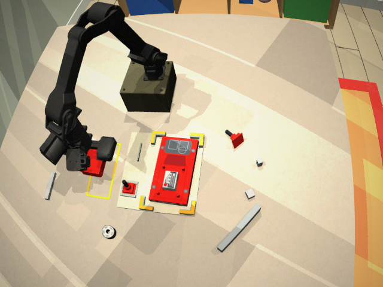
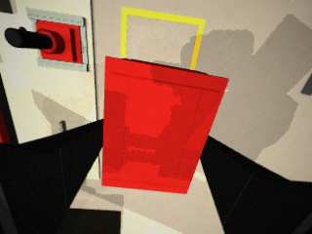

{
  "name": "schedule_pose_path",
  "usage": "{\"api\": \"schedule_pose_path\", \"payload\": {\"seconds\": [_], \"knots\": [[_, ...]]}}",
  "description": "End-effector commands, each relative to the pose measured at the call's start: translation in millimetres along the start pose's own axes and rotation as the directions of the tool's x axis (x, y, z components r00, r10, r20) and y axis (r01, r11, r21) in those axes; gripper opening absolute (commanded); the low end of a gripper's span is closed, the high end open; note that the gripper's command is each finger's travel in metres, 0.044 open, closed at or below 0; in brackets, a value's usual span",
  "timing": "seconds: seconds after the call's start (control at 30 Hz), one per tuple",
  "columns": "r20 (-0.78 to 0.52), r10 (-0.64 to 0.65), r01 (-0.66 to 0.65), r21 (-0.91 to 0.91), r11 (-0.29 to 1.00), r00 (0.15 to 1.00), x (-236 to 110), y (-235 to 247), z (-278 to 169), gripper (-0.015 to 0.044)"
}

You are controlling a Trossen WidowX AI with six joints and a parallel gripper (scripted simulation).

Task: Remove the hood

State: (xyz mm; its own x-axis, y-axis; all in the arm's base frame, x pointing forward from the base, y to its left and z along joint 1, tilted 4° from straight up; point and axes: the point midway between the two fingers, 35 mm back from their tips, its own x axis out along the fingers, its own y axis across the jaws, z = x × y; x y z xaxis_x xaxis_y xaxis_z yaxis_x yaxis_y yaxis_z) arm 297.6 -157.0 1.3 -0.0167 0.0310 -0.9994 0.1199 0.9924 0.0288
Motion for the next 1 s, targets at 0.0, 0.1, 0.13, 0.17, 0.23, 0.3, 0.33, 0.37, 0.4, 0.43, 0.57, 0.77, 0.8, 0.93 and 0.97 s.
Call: {"api": "schedule_pose_path", "payload": {"seconds": [0.0, 0.1, 0.13, 0.17, 0.23, 0.3, 0.33, 0.37, 0.4, 0.43, 0.57, 0.77, 0.8, 0.93, 0.97], "knots": [[-0.001, -0.004, 0.004, -0.004, 1.000, 1.000, 4, 0, 0, 0.0000], [-0.001, -0.004, 0.004, -0.004, 1.000, 1.000, 6, 0, 0, 0.0000], [-0.001, -0.004, 0.004, -0.004, 1.000, 1.000, 7, 0, 0, 0.0000], [-0.001, -0.004, 0.004, -0.004, 1.000, 1.000, 8, 0, 0, 0.0000], [-0.001, -0.004, 0.004, -0.004, 1.000, 1.000, 10, 0, 0, 0.0000], [-0.001, -0.004, 0.004, -0.004, 1.000, 1.000, 11, 0, 0, 0.0000], [-0.001, -0.004, 0.004, -0.004, 1.000, 1.000, 12, 0, 0, 0.0000], [-0.001, -0.004, 0.004, -0.004, 1.000, 1.000, 13, 0, 0, 0.0000], [-0.001, -0.004, 0.004, -0.004, 1.000, 1.000, 14, 0, 0, 0.0000], [-0.001, -0.004, 0.004, -0.004, 1.000, 1.000, 15, 0, 0, 0.0000], [-0.001, -0.004, 0.004, -0.004, 1.000, 1.000, 18, 0, -1, 0.0000], [-0.001, -0.004, 0.004, -0.004, 1.000, 1.000, 23, 0, -1, 0.0000], [-0.001, -0.004, 0.004, -0.004, 1.000, 1.000, 24, 0, -1, 0.0000], [-0.001, -0.004, 0.004, -0.004, 1.000, 1.000, 28, 0, -1, 0.0000], [-0.001, -0.004, 0.004, -0.004, 1.000, 1.000, 28, 0, -1, 0.0000]]}}
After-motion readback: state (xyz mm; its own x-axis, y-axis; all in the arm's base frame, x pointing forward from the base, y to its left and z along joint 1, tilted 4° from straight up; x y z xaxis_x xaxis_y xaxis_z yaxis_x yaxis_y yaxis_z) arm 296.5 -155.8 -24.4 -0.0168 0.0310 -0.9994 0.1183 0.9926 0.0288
